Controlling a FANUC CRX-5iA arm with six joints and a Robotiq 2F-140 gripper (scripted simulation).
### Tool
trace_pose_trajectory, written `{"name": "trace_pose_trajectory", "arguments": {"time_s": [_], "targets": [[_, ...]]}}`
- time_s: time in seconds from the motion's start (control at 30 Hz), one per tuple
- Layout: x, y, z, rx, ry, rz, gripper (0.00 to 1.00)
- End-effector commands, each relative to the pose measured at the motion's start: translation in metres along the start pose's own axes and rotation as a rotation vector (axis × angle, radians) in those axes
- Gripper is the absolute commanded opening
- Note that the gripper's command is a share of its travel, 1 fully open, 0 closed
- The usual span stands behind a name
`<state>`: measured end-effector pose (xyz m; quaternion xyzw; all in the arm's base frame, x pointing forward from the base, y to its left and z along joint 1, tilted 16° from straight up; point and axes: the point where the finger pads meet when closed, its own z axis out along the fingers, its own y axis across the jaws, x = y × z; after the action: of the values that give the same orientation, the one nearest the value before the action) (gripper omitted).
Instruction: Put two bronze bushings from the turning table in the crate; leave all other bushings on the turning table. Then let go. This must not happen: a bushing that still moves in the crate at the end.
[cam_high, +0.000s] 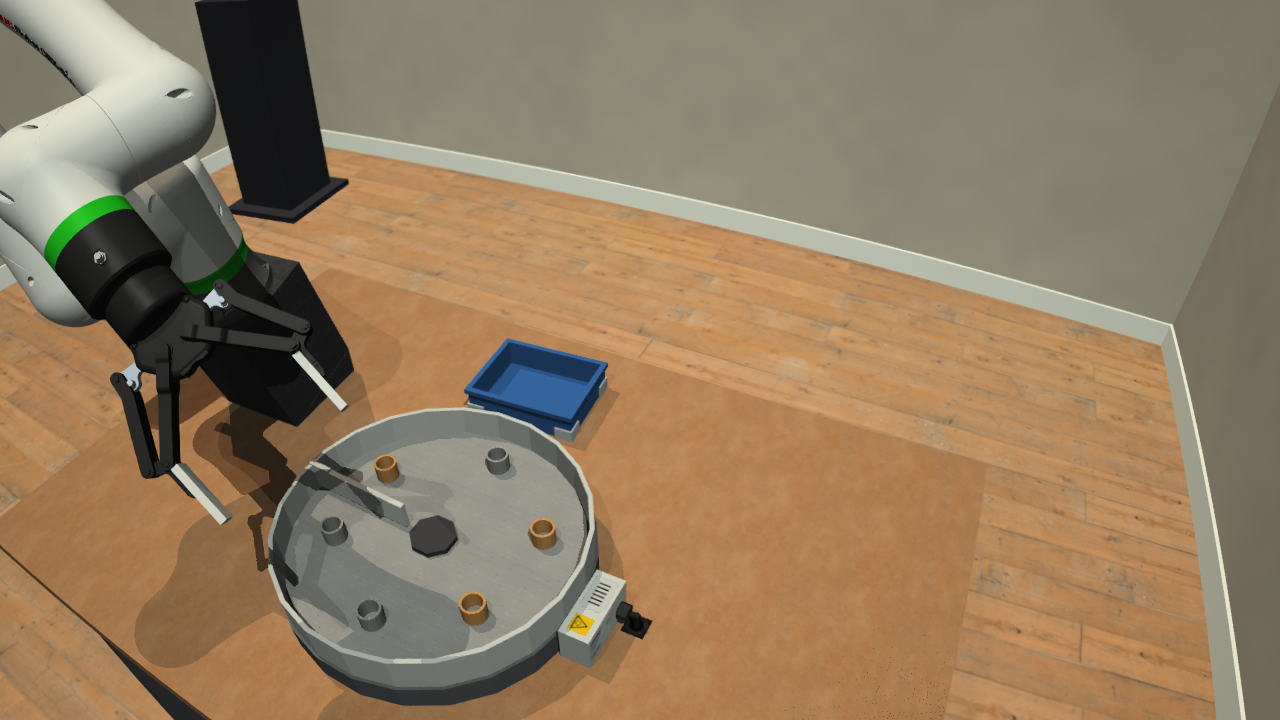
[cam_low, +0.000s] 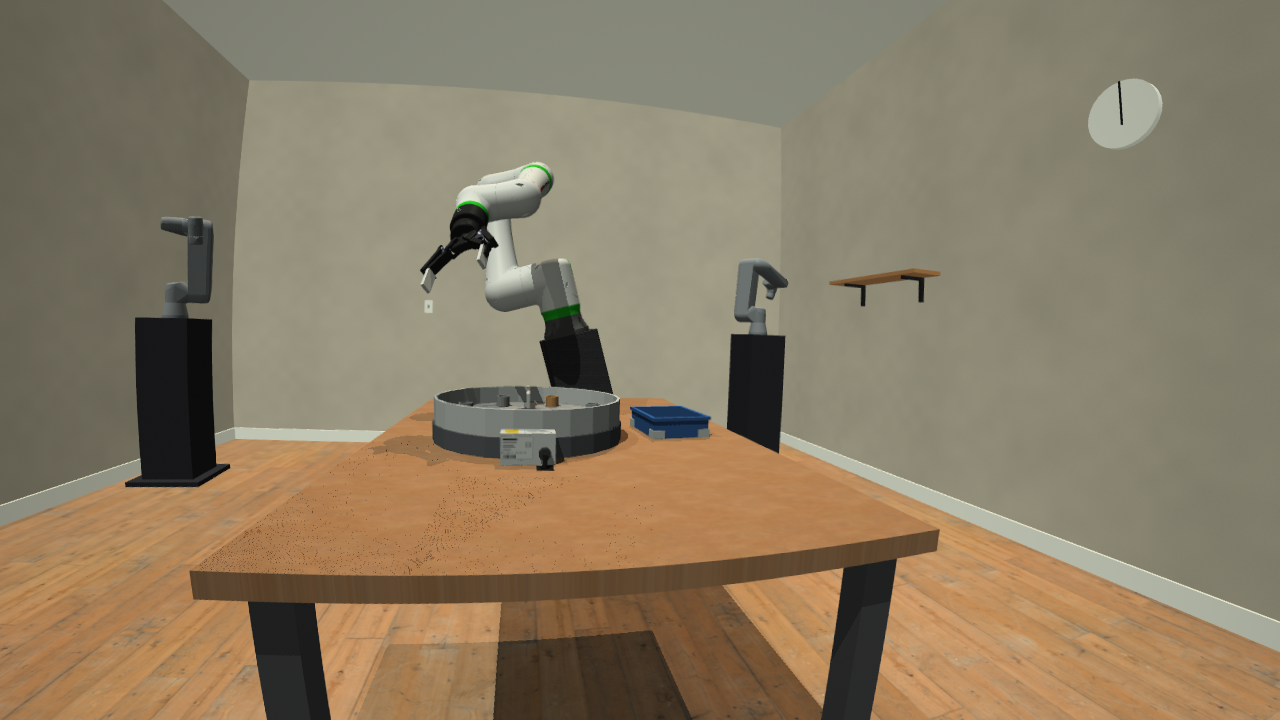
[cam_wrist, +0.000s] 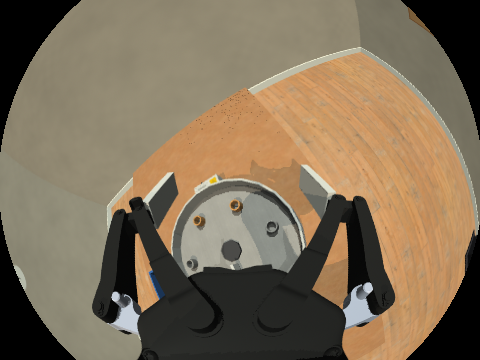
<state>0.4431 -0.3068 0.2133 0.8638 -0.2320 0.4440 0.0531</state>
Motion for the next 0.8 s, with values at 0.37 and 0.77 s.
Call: {"name": "trace_pose_trajectory", "arguments": {"time_s": [0.37, 0.77], "targets": [[0.000, 0.000, 0.000, 0.000, 0.000, 0.000, 1.00], [-0.061, -0.019, 0.017, 0.011, -0.188, -0.229, 1.00]]}}
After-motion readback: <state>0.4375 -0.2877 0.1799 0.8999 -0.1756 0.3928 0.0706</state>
